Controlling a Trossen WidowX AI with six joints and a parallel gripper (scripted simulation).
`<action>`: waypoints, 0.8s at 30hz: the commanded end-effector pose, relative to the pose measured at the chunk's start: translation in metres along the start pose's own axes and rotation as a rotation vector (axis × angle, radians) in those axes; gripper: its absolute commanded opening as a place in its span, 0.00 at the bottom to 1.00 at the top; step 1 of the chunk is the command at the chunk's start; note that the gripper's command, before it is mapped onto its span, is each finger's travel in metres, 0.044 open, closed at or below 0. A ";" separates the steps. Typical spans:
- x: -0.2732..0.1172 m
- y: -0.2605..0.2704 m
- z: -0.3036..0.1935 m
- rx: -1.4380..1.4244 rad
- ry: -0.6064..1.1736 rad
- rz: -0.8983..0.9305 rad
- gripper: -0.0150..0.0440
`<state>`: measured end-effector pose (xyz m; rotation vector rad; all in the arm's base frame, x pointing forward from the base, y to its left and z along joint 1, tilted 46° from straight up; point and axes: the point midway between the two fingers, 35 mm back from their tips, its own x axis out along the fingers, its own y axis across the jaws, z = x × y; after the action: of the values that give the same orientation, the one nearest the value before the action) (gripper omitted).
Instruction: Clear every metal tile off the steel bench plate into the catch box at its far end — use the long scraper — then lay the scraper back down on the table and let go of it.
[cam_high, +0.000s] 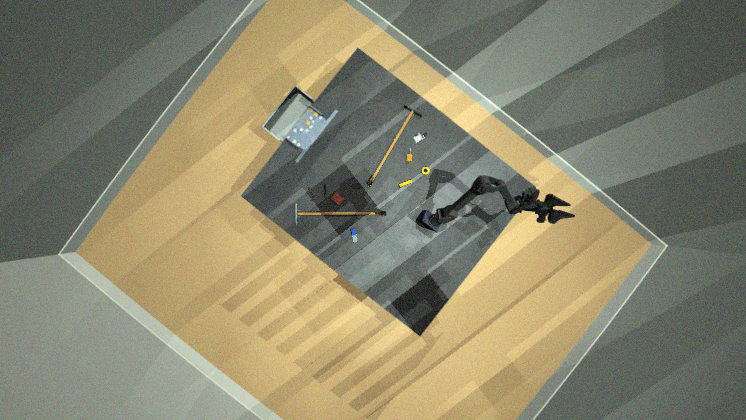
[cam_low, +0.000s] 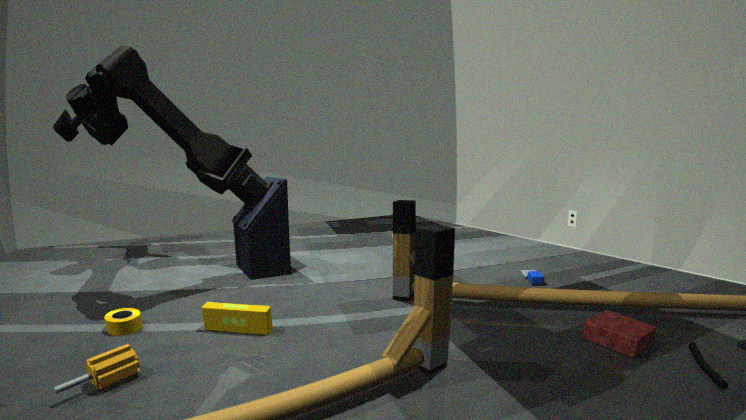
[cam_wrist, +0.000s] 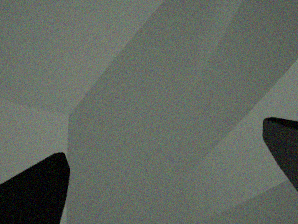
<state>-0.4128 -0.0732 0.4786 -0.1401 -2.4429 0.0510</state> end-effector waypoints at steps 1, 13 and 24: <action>-0.008 -0.017 -0.005 -0.031 0.000 -0.022 1.00; -0.033 -0.063 -0.021 -0.113 0.002 -0.099 1.00; -0.060 -0.101 -0.037 -0.188 0.012 -0.169 1.00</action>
<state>-0.3616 -0.1702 0.4765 -0.0254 -2.4410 -0.2175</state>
